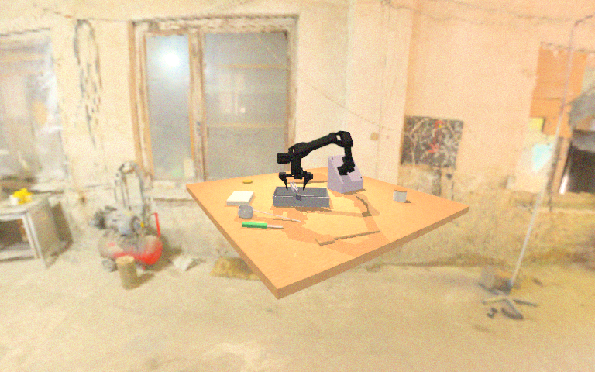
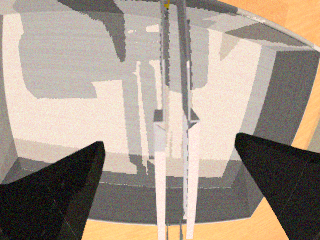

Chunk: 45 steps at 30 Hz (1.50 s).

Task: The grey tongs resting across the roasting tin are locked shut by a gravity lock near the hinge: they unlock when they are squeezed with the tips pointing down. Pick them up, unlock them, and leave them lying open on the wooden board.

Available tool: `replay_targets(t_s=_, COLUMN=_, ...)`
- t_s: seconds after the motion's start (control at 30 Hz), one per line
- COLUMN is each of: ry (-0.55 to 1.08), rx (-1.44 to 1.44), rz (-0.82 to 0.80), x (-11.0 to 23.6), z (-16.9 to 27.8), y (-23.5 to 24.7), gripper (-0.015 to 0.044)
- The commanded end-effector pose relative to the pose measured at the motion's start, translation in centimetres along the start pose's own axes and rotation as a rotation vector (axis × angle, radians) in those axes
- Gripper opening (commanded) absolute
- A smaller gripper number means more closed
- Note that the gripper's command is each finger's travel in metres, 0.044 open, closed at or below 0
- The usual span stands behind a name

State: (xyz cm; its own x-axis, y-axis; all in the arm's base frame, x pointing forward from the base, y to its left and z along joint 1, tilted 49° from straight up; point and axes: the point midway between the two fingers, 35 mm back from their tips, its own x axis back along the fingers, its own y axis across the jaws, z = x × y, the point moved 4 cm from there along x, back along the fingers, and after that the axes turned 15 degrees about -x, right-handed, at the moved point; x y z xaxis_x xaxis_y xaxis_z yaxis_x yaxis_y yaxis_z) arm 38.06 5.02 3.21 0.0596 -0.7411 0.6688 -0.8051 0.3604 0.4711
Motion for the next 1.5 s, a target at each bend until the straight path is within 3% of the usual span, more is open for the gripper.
replay_targets(t_s=0.0, ry=-0.003, rx=-0.011, rz=-0.007, x=-0.8, z=0.1, y=0.1, gripper=0.0440)
replay_targets(t_s=0.67, ry=-0.005, rx=-0.010, rz=-0.010, x=-3.7, z=0.2, y=0.3, gripper=0.0440)
replay_targets(t_s=1.07, ry=-0.002, rx=0.000, rz=-0.003, x=-3.4, z=0.0, y=0.2, gripper=0.0125)
replay_targets(t_s=1.47, ry=-0.002, rx=0.000, rz=-0.003, x=-3.4, z=0.0, y=0.2, gripper=0.0045)
